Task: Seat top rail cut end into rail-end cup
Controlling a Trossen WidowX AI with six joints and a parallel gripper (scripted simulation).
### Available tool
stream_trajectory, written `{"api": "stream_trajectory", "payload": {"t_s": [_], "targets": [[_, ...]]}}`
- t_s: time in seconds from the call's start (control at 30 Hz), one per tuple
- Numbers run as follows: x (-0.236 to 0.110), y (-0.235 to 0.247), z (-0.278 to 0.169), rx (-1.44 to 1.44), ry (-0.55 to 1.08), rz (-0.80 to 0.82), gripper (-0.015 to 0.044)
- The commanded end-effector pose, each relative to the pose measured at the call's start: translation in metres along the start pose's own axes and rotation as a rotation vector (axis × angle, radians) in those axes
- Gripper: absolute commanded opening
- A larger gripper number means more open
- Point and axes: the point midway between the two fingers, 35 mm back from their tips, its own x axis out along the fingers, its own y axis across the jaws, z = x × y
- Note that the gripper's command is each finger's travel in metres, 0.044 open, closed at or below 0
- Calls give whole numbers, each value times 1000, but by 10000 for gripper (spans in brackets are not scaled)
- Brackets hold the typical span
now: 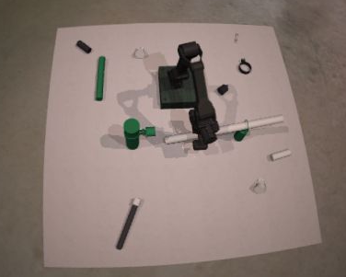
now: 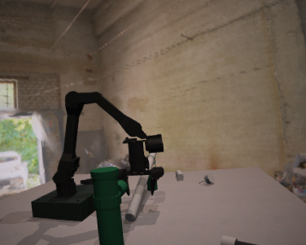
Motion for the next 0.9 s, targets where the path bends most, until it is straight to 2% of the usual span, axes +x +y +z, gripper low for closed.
{"api": "stream_trajectory", "payload": {"t_s": [0.0, 0.13, 0.5, 0.67, 0.8, 0.87], "targets": [[8, 2, 0, -5, -1, 10, 440], [12, 2, 0, -5, -1, 10, 440], [12, 2, 0, -5, -1, 10, 151], [12, 2, 0, -5, -1, 10, 118], [7, 2, 0, -5, -1, 10, 13], [6, 2, -1, -4, 2, 10, 0]]}}
